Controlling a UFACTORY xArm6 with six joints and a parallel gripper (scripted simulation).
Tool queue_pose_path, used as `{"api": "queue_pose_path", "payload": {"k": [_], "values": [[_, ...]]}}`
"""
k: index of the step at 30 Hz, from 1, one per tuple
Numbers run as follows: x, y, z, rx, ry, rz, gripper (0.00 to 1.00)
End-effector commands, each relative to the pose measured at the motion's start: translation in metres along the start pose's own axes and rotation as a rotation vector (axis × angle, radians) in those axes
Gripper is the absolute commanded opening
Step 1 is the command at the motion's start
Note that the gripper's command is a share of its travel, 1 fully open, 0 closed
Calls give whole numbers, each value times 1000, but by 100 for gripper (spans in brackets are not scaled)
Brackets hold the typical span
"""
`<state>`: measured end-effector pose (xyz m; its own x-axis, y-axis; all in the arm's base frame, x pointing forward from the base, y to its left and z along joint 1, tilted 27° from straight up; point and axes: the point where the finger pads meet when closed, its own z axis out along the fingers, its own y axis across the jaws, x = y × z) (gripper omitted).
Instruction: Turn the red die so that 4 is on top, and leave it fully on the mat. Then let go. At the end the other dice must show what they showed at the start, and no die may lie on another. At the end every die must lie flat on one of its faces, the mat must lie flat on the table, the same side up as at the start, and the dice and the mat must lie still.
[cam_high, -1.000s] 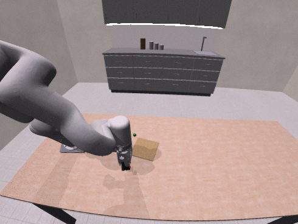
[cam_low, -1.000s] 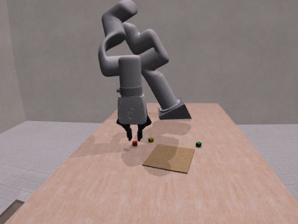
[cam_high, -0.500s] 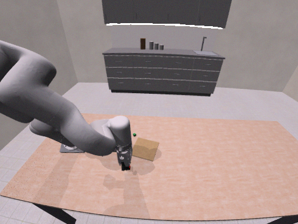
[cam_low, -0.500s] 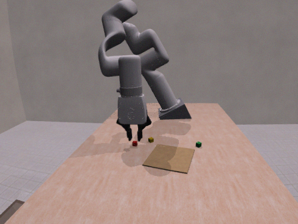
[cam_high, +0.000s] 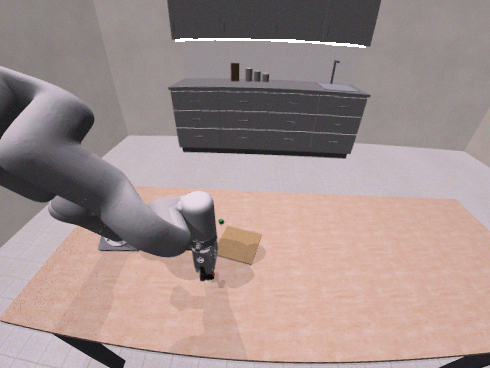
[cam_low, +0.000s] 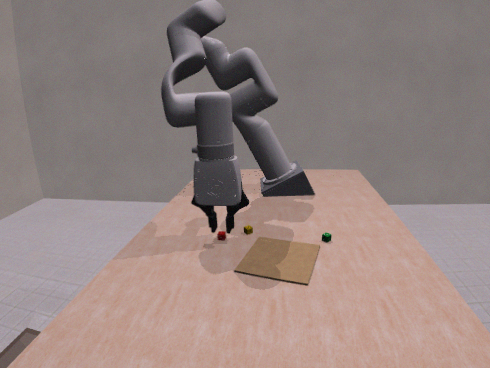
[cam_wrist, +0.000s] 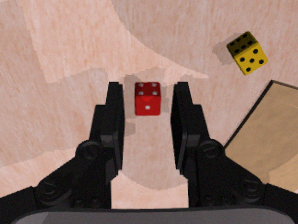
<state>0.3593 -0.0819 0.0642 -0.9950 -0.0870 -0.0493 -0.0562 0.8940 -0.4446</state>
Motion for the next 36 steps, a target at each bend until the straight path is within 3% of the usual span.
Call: {"api": "queue_pose_path", "payload": {"k": [1,36], "values": [[-1,0,4,0,-3,1,31],[-1,0,16,0,-3,1,31]]}}
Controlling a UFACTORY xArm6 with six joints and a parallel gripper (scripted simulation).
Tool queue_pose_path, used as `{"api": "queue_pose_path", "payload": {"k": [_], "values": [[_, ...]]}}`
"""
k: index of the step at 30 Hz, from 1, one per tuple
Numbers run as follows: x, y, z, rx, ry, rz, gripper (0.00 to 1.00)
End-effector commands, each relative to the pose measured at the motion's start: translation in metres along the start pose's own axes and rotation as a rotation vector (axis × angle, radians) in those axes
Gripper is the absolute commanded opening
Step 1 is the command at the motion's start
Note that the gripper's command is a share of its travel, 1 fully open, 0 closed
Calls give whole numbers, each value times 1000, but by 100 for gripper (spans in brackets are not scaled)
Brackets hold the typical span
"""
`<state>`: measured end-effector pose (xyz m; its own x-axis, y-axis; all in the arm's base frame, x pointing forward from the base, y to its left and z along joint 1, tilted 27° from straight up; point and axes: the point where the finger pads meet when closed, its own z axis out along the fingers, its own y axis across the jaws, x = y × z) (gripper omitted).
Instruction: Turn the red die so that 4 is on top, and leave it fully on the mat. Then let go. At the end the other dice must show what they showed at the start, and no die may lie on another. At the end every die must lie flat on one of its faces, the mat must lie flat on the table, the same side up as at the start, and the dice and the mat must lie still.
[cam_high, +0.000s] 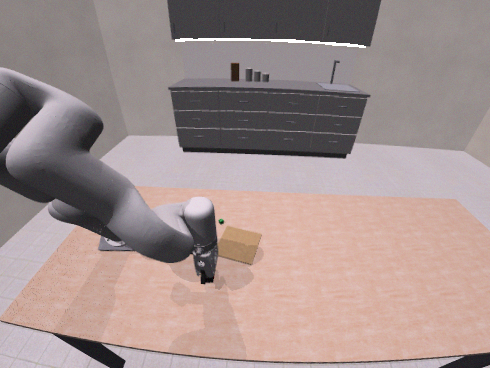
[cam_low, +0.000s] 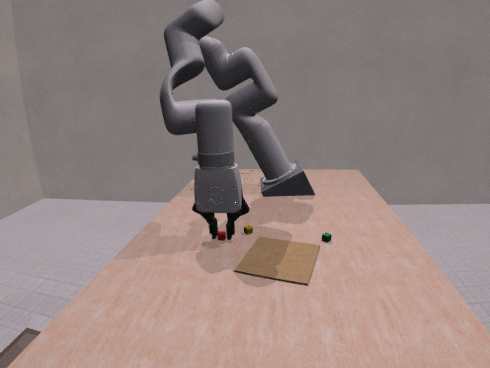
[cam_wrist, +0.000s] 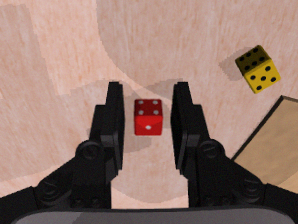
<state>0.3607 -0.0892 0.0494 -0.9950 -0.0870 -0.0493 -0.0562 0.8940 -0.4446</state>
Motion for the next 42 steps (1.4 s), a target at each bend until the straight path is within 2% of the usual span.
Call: {"api": "queue_pose_path", "payload": {"k": [1,18,19,42], "values": [[-1,0,-1,0,-3,1,31],[-1,0,-1,0,-3,1,31],[-1,0,-1,0,-3,1,11],[-1,0,-1,0,-3,1,11]]}}
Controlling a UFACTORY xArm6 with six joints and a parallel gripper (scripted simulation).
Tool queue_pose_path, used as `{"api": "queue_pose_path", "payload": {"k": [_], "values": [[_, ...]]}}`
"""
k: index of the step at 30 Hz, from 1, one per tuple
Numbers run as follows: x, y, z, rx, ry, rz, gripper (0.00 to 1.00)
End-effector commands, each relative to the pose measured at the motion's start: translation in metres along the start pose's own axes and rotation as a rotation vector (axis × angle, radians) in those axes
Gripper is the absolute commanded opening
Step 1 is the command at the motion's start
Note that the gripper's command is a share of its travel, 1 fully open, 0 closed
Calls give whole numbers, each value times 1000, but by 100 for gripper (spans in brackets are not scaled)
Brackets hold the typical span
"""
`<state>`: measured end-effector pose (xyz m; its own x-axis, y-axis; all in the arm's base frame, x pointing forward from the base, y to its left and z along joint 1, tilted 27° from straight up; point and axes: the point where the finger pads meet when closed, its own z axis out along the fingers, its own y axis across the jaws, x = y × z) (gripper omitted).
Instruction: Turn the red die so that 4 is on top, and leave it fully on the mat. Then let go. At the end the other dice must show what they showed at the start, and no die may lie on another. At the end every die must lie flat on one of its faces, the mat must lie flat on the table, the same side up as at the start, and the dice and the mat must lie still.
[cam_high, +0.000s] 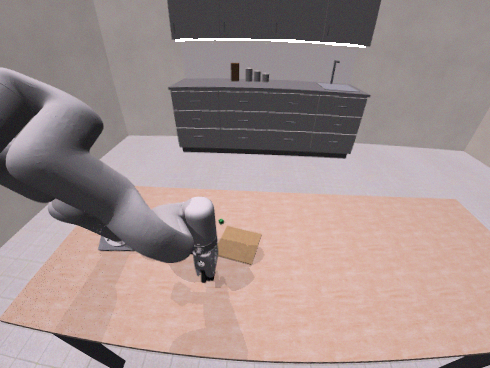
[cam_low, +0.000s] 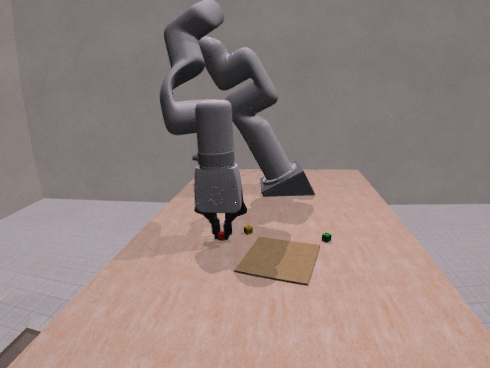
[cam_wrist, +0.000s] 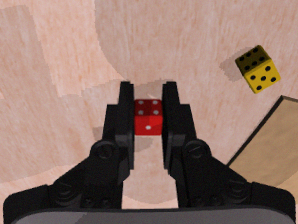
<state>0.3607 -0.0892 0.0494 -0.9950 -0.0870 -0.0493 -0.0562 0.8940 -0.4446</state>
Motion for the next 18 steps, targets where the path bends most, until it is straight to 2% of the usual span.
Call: {"api": "queue_pose_path", "payload": {"k": [1,15,18], "values": [[-1,0,-1,0,-3,1,11],[-1,0,-2,0,-3,1,11],[-1,0,-9,0,-3,1,11]]}}
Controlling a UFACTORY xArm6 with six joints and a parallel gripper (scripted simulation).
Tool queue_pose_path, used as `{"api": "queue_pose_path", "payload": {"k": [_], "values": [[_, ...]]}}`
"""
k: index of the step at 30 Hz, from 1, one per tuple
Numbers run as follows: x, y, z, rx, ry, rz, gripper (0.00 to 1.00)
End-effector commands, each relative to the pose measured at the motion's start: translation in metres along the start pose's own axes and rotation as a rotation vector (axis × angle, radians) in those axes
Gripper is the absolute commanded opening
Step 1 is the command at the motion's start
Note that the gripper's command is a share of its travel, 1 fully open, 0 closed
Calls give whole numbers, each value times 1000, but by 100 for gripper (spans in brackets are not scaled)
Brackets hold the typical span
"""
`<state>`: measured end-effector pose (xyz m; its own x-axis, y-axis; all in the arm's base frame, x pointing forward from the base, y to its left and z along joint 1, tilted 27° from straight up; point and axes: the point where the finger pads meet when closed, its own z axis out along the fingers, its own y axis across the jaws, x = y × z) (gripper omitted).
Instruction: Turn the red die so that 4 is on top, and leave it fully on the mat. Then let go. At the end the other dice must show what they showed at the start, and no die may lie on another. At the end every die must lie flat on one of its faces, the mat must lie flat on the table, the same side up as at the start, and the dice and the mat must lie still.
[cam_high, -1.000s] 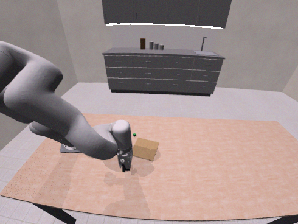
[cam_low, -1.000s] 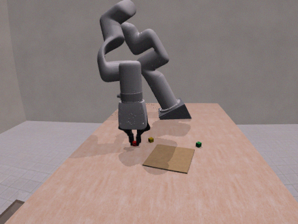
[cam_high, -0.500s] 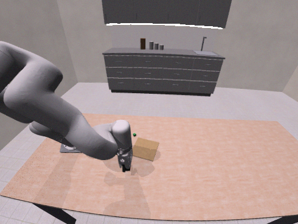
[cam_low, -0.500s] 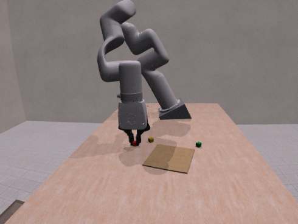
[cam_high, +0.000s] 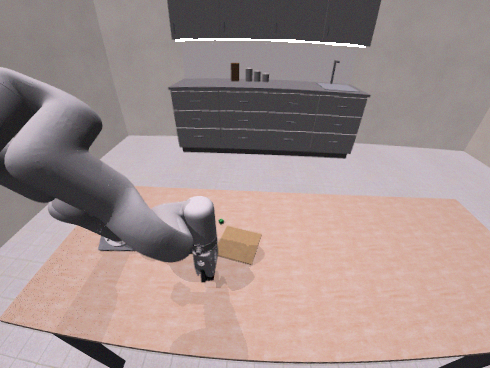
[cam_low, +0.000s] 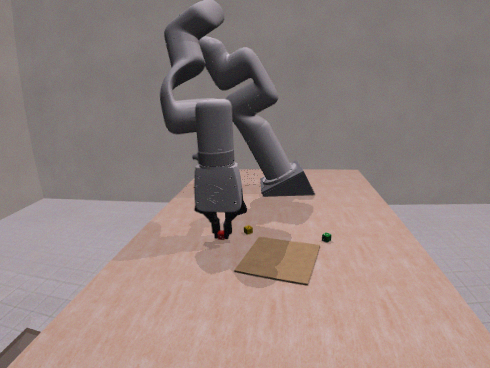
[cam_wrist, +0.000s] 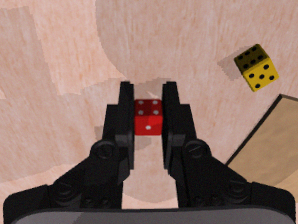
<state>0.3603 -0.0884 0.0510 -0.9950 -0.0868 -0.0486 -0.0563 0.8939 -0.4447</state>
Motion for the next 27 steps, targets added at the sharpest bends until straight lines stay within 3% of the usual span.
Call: {"api": "queue_pose_path", "payload": {"k": [1,12,27], "values": [[-1,0,-12,0,-4,1,11],[-1,0,-88,0,-4,1,11],[-1,0,-99,0,-4,1,11]]}}
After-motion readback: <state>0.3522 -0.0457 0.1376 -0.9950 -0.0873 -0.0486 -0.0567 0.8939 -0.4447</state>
